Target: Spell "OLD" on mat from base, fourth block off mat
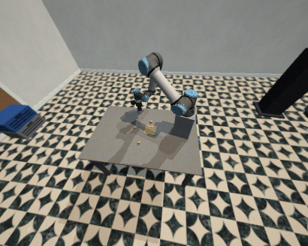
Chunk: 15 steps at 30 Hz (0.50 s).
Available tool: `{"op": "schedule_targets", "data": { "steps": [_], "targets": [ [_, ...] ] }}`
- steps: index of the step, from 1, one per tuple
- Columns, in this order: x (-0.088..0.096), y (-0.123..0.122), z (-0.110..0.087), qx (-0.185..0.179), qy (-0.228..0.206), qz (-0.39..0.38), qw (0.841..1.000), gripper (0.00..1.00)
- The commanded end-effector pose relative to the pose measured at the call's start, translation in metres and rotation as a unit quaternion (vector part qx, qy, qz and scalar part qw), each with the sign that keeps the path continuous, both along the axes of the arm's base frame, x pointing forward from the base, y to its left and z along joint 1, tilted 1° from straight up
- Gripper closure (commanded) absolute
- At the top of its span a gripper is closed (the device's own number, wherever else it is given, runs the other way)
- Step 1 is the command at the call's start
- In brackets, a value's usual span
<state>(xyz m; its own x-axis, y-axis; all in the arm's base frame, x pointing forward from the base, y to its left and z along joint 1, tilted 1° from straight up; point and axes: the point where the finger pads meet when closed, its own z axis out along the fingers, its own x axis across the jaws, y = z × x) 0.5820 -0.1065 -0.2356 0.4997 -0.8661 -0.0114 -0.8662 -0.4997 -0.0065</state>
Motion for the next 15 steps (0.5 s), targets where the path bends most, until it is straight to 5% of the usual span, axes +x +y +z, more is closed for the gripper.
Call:
{"op": "schedule_targets", "data": {
  "steps": [1, 15],
  "targets": [
    [-0.002, 0.008, 0.0, 0.0, 0.0, -0.07, 0.998, 0.51],
    [-0.01, 0.025, 0.0, 0.0, 0.002, -0.23, 0.973, 0.51]
  ]
}}
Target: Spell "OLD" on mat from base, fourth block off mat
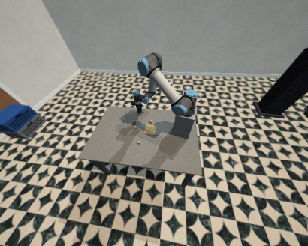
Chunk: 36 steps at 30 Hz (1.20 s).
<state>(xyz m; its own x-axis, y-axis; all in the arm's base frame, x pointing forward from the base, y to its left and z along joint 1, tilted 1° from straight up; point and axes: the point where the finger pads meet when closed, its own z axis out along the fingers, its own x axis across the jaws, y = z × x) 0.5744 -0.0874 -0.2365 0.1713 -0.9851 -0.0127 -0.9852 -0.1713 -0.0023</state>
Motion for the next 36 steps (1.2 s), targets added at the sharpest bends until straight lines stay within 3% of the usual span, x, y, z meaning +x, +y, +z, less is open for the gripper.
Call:
{"op": "schedule_targets", "data": {
  "steps": [1, 12, 27, 29, 36],
  "targets": [
    [-0.004, 0.007, 0.0, 0.0, 0.0, -0.07, 0.998, 0.51],
    [-0.012, 0.018, 0.0, 0.0, 0.002, -0.181, 0.984, 0.51],
    [-0.031, 0.038, 0.0, 0.0, 0.004, -0.374, 0.927, 0.51],
    [-0.031, 0.038, 0.0, 0.0, 0.004, -0.374, 0.927, 0.51],
    [-0.043, 0.049, 0.001, 0.0, 0.005, -0.466, 0.885, 0.51]
  ]
}}
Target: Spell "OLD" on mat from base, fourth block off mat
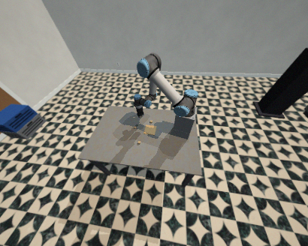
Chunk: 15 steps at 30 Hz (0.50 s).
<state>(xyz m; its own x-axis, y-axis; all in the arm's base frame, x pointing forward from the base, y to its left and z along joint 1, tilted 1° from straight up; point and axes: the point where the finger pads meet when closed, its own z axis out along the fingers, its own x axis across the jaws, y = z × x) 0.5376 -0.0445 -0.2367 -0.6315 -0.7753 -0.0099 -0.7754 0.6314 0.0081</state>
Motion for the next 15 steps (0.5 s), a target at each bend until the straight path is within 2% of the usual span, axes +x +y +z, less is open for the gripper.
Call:
{"op": "schedule_targets", "data": {
  "steps": [1, 8, 10, 15],
  "targets": [
    [-0.008, 0.007, 0.001, 0.0, 0.0, -0.07, 0.998, 0.51],
    [-0.019, 0.016, 0.001, 0.0, 0.001, -0.156, 0.988, 0.51],
    [-0.019, 0.016, 0.001, 0.0, 0.001, -0.156, 0.988, 0.51],
    [-0.029, 0.025, 0.002, 0.0, 0.002, -0.232, 0.973, 0.51]
  ]
}}
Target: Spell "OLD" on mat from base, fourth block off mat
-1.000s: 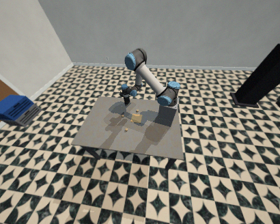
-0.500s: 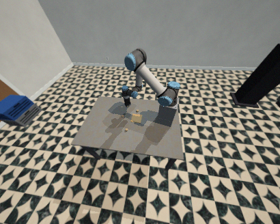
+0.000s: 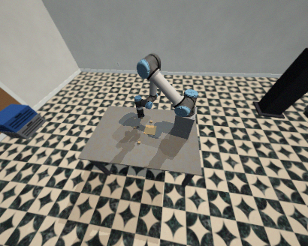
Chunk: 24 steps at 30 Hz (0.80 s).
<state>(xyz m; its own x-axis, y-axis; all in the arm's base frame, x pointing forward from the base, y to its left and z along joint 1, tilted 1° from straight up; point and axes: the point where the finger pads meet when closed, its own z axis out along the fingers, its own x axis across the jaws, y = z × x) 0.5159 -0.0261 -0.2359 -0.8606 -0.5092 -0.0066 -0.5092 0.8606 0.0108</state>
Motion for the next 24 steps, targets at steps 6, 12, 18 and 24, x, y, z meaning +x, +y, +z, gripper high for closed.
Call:
{"op": "schedule_targets", "data": {
  "steps": [6, 12, 18, 24],
  "targets": [
    [-0.018, 0.015, 0.001, 0.0, 0.001, -0.132, 0.991, 0.51],
    [-0.025, 0.021, 0.002, 0.0, 0.002, -0.181, 0.984, 0.51],
    [-0.038, 0.031, 0.003, 0.0, 0.003, -0.267, 0.964, 0.51],
    [-0.049, 0.041, 0.004, 0.0, 0.004, -0.338, 0.941, 0.51]
  ]
}}
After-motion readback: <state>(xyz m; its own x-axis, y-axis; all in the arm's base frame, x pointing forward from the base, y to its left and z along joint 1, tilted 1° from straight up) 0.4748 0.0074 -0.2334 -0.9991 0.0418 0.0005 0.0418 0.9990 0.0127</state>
